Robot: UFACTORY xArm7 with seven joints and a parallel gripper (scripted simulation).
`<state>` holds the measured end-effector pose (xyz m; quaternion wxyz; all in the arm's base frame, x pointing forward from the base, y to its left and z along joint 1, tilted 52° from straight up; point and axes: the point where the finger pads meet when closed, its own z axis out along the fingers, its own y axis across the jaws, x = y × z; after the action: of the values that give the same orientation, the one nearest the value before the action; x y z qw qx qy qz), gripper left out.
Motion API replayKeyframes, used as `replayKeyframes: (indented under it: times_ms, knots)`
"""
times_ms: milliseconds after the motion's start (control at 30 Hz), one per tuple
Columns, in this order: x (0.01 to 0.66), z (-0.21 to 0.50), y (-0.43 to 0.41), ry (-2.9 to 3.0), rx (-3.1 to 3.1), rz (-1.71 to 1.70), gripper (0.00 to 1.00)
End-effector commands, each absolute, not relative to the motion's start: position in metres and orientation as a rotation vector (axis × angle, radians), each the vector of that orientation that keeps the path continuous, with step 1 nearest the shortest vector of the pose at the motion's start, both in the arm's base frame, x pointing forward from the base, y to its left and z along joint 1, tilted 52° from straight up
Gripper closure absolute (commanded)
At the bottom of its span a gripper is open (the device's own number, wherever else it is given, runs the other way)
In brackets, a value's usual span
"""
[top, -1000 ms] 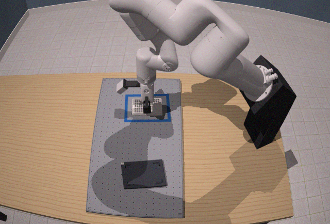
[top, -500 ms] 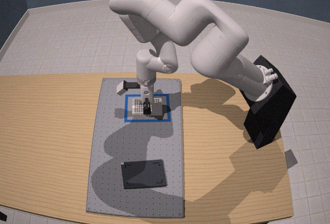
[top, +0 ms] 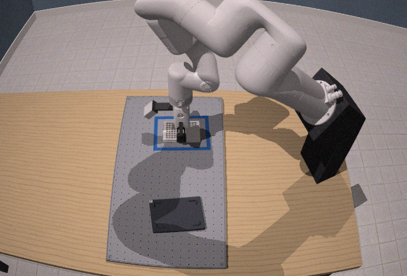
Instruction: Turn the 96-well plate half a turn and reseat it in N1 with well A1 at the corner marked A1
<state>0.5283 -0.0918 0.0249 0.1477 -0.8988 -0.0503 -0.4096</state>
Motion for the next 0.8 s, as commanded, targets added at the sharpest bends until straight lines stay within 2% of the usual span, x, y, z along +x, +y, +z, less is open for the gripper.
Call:
replayKeyframes:
  times_ms: [0,333,367,767]
  knots:
    - [0.5282,0.0250,-0.0931,-0.143,-2.587,-1.180,0.00]
    - [0.5282,0.0250,-0.0931,-0.143,-2.587,-1.180,0.00]
    - [0.5278,0.0254,-0.0932,-0.143,-2.587,-1.180,1.00]
    - [0.5278,0.0254,-0.0932,-0.143,-2.587,-1.180,1.00]
